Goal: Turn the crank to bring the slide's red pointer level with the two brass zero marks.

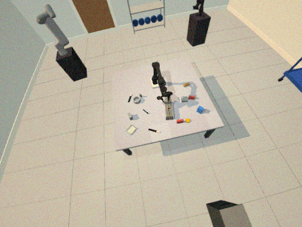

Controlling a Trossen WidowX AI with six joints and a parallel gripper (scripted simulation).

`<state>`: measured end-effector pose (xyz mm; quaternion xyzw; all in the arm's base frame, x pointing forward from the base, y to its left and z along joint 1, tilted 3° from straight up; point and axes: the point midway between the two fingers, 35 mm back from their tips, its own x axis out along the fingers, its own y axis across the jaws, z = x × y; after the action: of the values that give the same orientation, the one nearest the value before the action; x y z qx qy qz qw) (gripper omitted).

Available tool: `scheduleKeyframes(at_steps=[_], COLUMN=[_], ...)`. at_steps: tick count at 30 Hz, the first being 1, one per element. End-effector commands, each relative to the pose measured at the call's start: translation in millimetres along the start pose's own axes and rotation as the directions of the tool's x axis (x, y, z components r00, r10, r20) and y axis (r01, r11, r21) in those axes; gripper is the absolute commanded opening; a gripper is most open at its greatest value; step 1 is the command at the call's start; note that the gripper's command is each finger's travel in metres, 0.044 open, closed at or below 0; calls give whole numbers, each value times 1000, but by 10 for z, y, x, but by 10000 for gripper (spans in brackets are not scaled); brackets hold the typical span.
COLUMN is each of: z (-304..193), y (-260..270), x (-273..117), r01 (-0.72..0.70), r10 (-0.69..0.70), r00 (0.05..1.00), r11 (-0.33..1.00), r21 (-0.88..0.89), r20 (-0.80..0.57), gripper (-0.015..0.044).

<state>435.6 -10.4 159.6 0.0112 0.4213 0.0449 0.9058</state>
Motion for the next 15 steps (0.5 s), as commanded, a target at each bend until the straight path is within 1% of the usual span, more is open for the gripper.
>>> scheduleKeyframes(at_steps=[1, 9, 15], z=[0, 0, 0], y=[0, 0, 0], x=[0, 0, 0], r01=[0, 0, 0], r10=[0, 0, 0], r00=[1000, 1000, 1000], r11=[1000, 1000, 1000], r21=[0, 0, 0], r20=[0, 0, 0], gripper=[204, 0, 0])
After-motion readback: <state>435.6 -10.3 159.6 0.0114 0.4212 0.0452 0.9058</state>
